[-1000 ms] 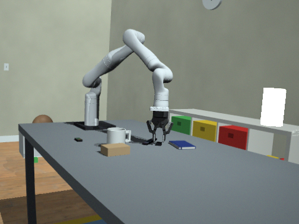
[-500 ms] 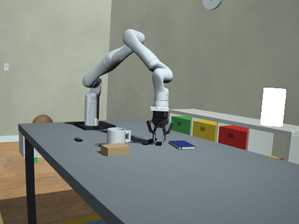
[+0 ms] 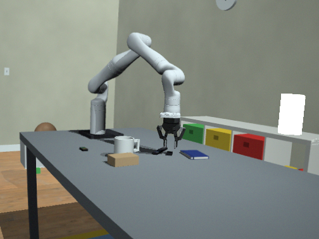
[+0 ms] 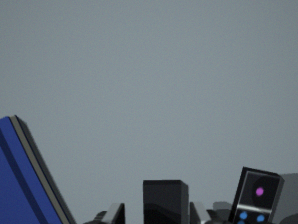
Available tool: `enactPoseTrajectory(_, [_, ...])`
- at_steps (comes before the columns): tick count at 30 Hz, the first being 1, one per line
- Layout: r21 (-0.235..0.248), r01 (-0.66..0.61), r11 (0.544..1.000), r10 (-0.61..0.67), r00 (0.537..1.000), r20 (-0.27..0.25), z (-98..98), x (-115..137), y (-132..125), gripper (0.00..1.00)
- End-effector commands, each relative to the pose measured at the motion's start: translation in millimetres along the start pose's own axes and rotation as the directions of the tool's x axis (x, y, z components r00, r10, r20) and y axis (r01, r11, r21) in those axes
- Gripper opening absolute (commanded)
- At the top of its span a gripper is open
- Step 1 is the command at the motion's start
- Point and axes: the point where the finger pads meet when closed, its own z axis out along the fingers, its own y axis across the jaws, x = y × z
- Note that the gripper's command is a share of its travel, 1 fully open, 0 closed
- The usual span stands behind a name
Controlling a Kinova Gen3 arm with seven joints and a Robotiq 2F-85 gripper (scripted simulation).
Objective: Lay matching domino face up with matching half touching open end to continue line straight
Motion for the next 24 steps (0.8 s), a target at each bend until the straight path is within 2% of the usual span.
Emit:
enactPoseTrajectory(1, [-0.001,-0.005,1.0,0.005,1.0,0.014,3.0,0,2,0.47])
enactPoseTrajectory(24, [-0.001,-0.005,1.0,0.005,1.0,0.014,30.7,4,2,0.47])
